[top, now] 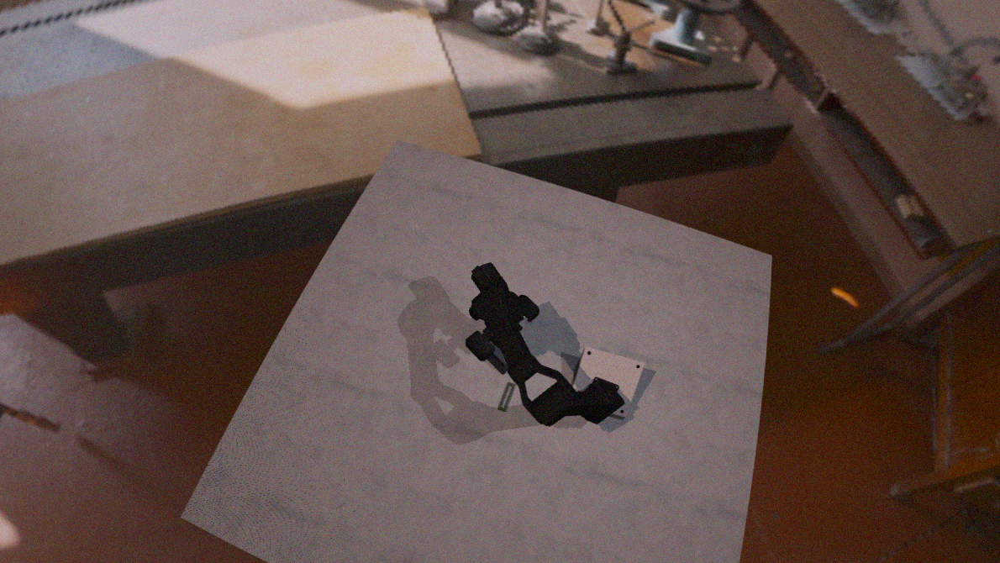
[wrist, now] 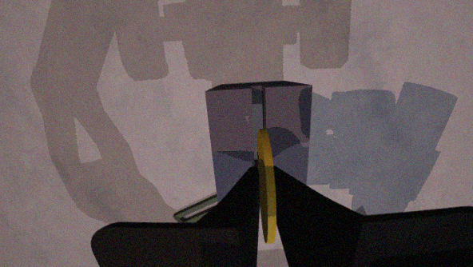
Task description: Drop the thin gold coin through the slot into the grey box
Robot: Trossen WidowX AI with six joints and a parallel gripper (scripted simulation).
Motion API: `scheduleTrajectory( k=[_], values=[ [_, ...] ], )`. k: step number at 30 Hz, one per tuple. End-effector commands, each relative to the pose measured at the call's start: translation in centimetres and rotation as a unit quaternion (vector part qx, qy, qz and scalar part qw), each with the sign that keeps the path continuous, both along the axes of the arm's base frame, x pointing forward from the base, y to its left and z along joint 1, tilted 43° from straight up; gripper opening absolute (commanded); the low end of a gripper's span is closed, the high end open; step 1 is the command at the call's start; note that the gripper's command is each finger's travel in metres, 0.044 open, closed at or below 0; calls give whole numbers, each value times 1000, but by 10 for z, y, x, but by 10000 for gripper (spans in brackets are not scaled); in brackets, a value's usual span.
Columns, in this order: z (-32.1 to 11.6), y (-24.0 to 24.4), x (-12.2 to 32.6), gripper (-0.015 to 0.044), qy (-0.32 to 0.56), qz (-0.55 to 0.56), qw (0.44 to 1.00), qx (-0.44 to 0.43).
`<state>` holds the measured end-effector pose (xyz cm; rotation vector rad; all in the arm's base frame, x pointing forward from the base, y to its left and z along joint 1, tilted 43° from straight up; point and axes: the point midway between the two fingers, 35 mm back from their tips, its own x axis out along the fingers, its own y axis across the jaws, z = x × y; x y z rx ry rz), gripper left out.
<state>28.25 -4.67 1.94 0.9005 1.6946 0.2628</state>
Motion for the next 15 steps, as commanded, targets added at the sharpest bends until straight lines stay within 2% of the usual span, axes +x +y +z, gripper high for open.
scheduleTrajectory(
  k=[1, 3, 12, 15],
  values=[
    [0, 0, 0, 105, 0, 0, 1000, 0],
    [0, 0, 0, 157, 0, 0, 1000, 0],
    [0, 0, 0, 161, 0, 0, 1000, 0],
    [5, -5, 1, 239, 0, 0, 1000, 0]
  ],
)
